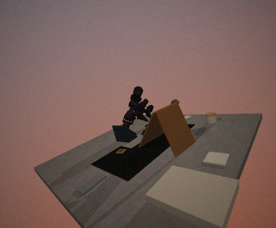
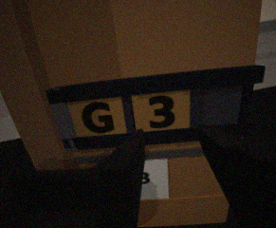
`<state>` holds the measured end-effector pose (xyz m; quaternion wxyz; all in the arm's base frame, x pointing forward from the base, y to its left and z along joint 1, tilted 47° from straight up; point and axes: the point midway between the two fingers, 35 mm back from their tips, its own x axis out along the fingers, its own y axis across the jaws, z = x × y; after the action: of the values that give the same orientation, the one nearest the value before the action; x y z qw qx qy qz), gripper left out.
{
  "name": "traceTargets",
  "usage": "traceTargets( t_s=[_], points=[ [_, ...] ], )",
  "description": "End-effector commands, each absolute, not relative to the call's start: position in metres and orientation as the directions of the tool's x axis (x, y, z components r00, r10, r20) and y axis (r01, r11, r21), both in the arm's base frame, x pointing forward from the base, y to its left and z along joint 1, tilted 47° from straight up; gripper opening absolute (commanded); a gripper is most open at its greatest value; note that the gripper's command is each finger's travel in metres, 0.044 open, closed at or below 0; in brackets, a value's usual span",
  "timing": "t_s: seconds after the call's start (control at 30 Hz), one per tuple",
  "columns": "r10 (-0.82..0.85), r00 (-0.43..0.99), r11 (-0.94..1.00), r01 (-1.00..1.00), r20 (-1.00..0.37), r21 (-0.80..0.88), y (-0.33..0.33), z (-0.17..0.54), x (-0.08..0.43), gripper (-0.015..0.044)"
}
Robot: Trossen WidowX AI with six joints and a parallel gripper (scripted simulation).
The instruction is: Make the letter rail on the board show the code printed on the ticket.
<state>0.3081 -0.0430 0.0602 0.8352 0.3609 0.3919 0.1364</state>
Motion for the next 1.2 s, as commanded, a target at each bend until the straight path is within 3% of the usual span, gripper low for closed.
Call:
traceTargets(
  t_s=[0.0,0.13,0.57,0.9,1.17],
  points=[
    [0.511,0.655,0.702,0.056,-0.556,0.71,-0.043,0.06,0.308,0.0085],
    [0.511,0.655,0.702,0.056,-0.556,0.71,-0.043,0.06,0.308,0.0],
    [0.516,0.639,0.705,0.061,-0.57,0.706,-0.045,0.058,0.31,0.0],
    [0.613,0.337,0.737,0.083,-0.714,0.671,-0.062,0.041,0.333,0.0],
    [0.702,0.048,0.709,0.046,-0.711,0.703,-0.067,0.037,0.336,0.0]
  ],
)
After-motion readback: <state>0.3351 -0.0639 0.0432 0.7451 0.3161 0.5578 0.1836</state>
